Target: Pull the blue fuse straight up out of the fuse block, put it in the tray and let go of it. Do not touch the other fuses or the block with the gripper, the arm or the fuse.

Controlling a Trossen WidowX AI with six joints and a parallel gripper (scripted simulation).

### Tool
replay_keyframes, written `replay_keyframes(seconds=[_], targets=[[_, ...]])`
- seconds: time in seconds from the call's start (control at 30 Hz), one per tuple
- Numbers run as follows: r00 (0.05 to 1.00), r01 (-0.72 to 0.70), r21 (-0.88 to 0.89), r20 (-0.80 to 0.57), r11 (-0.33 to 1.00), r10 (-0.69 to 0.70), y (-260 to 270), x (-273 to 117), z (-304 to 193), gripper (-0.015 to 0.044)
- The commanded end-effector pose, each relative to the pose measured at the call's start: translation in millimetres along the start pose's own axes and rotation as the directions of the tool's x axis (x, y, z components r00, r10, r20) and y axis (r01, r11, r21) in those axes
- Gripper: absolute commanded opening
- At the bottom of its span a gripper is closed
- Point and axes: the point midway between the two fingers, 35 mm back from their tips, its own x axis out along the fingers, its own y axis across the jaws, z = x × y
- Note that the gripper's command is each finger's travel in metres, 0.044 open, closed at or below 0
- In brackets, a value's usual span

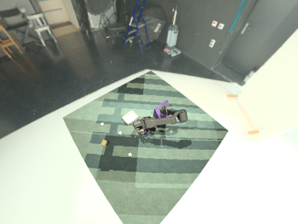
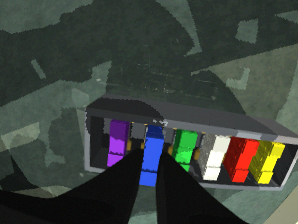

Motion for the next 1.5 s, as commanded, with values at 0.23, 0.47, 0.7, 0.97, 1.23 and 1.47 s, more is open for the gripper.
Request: replay_keyframes(seconds=[0.23,0.47,0.7,0.97,1.23,1.47], targets=[[1.0,0.004,-0.006,-0.001,1.0,-0.004,0,-6,1,0.0],[1.0,0.004,-0.005,-0.001,1.0,-0.004,0,-10,1,0.0],[1.0,0.003,-0.005,-0.001,1.0,-0.003,0,-13,1,0.0],[1.0,0.003,-0.004,-0.001,1.0,-0.003,0,-17,0,0.0],[1.0,0.002,-0.003,-0.001,1.0,-0.002,0,-21,0,0.0],[1.0,0.002,-0.003,-0.001,1.0,-0.002,0,-25,0,0.0]])
